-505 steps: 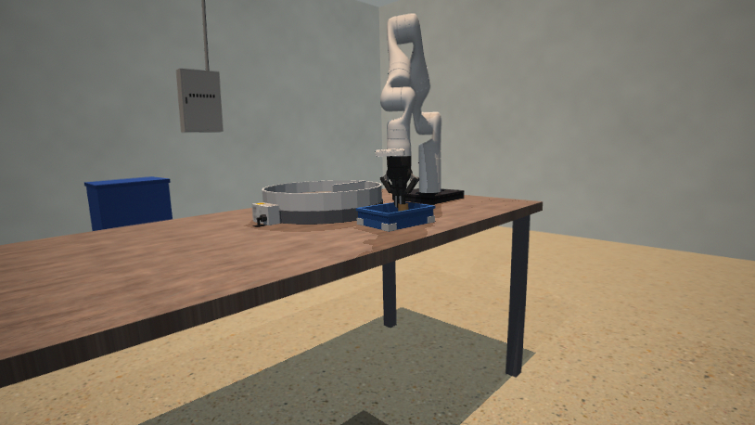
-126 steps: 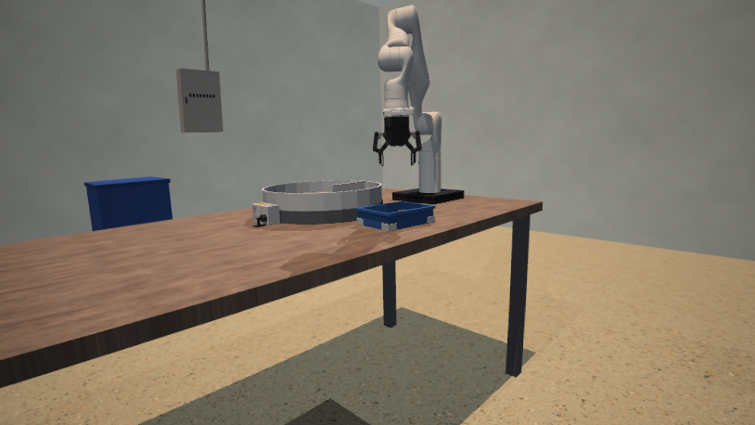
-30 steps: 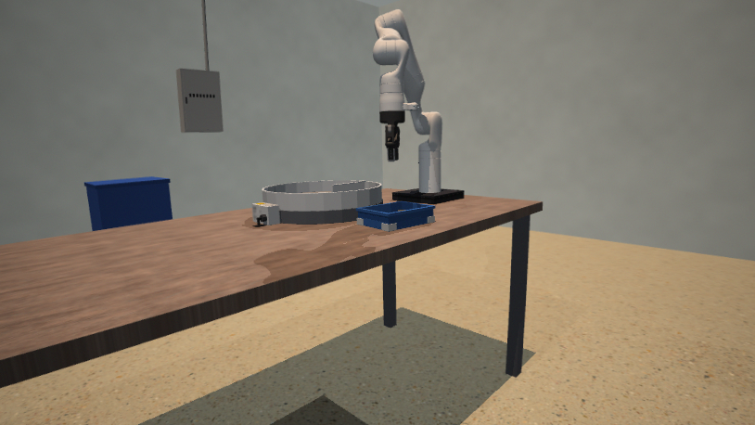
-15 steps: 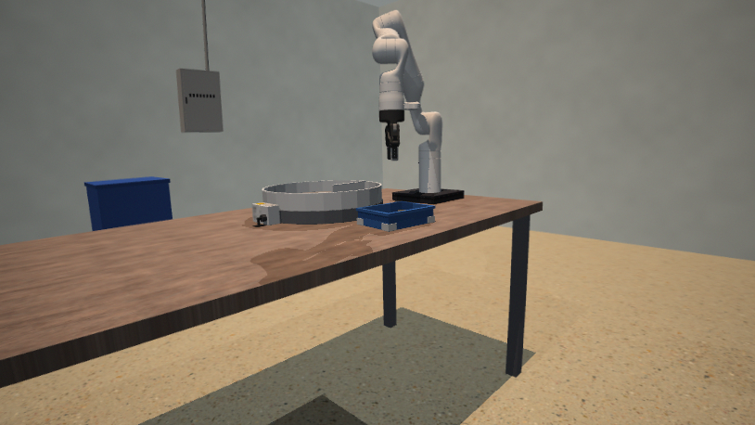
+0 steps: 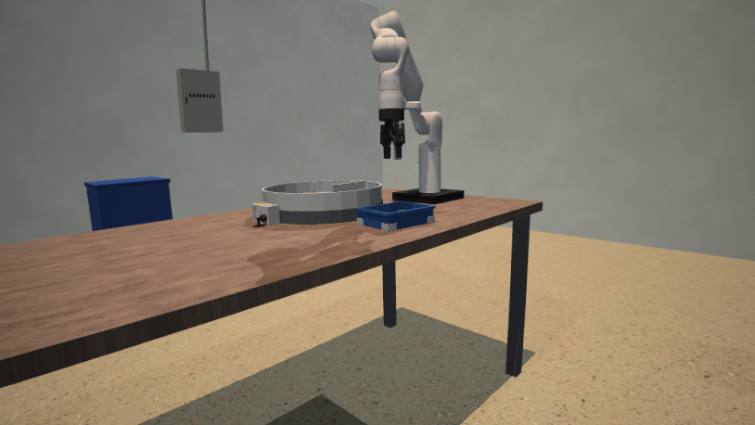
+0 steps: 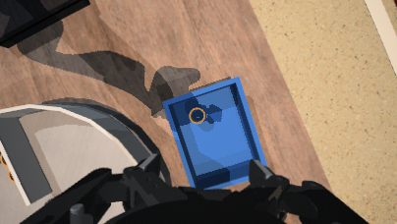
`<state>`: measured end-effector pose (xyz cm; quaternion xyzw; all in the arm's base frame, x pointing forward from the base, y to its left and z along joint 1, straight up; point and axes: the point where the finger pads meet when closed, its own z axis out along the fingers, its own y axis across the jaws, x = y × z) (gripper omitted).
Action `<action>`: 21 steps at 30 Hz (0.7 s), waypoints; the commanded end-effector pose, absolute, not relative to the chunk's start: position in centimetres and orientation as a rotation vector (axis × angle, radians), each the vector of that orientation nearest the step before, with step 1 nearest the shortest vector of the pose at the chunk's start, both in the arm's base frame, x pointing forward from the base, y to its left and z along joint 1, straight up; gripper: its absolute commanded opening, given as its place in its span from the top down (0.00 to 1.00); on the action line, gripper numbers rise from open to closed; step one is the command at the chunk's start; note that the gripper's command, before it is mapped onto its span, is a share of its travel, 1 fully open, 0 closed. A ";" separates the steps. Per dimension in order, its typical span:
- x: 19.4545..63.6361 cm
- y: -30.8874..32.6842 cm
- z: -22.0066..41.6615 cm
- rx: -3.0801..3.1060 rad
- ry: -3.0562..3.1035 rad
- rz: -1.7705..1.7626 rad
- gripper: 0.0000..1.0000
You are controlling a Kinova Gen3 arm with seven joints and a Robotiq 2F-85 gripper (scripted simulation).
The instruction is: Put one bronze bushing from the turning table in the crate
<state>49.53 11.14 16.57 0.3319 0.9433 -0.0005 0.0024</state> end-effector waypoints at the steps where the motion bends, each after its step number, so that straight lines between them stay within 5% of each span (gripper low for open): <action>1: 49.6 10.9 16.6 1.049 2.957 -0.001 0.00; 21: 50.0 10.9 16.8 0.687 3.061 -0.002 0.00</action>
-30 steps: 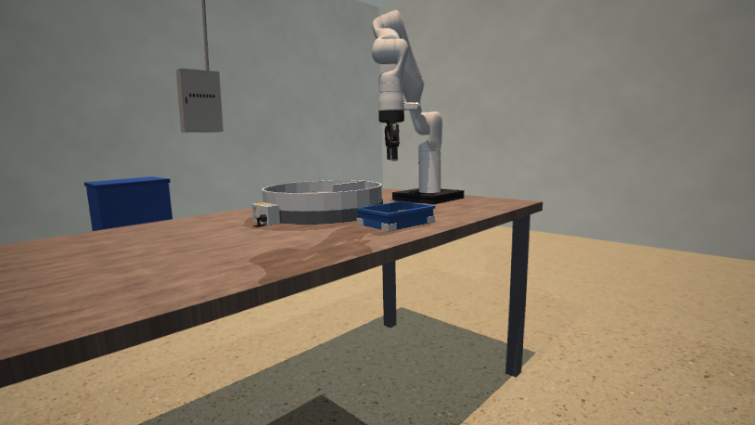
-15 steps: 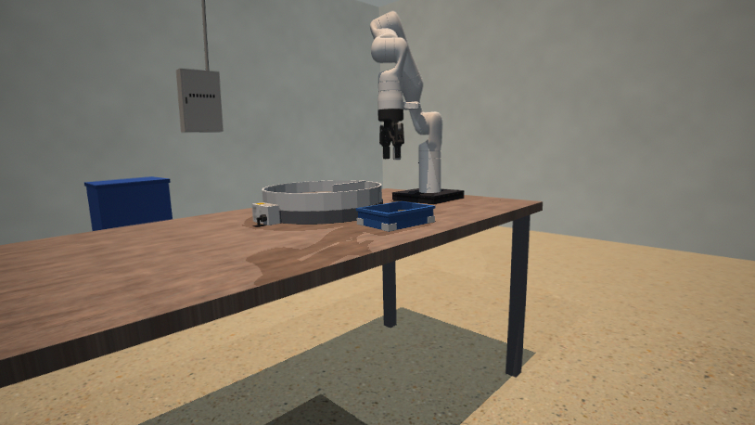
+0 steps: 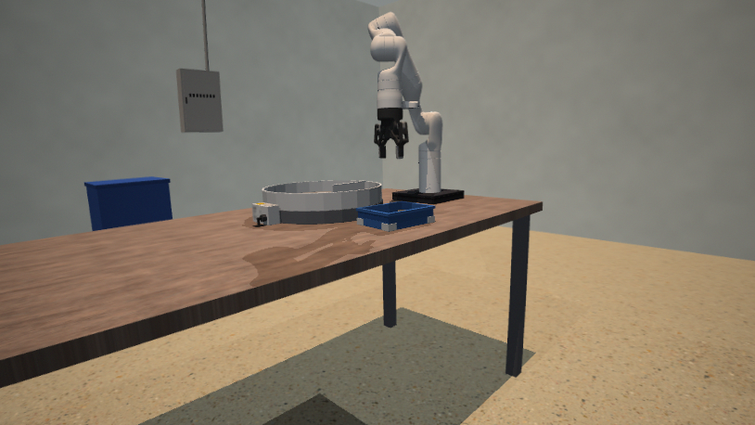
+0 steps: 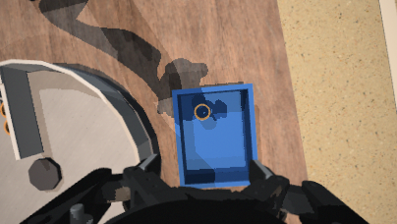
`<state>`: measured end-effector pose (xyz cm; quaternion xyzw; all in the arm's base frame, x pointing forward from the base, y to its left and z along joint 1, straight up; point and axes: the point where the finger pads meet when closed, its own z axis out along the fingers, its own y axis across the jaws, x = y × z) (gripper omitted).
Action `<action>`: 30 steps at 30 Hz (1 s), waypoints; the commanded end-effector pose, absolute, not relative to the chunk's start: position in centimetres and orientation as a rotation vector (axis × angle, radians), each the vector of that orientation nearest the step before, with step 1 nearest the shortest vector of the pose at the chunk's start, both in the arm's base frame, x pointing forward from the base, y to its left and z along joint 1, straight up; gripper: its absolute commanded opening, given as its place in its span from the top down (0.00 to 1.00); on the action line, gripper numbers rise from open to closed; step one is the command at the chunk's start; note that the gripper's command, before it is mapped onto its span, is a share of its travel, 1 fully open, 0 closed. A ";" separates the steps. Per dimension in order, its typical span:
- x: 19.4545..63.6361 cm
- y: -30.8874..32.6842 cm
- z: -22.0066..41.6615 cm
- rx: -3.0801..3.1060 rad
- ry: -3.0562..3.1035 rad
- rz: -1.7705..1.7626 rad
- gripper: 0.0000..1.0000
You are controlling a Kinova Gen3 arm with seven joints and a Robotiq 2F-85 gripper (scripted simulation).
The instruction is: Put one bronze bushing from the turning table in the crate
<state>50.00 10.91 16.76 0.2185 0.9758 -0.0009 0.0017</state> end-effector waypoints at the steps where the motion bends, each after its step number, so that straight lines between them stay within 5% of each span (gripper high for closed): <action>1: 50.0 10.9 16.8 0.687 3.061 -0.002 0.00; 30: 50.4 10.9 17.1 0.315 3.121 -0.002 0.00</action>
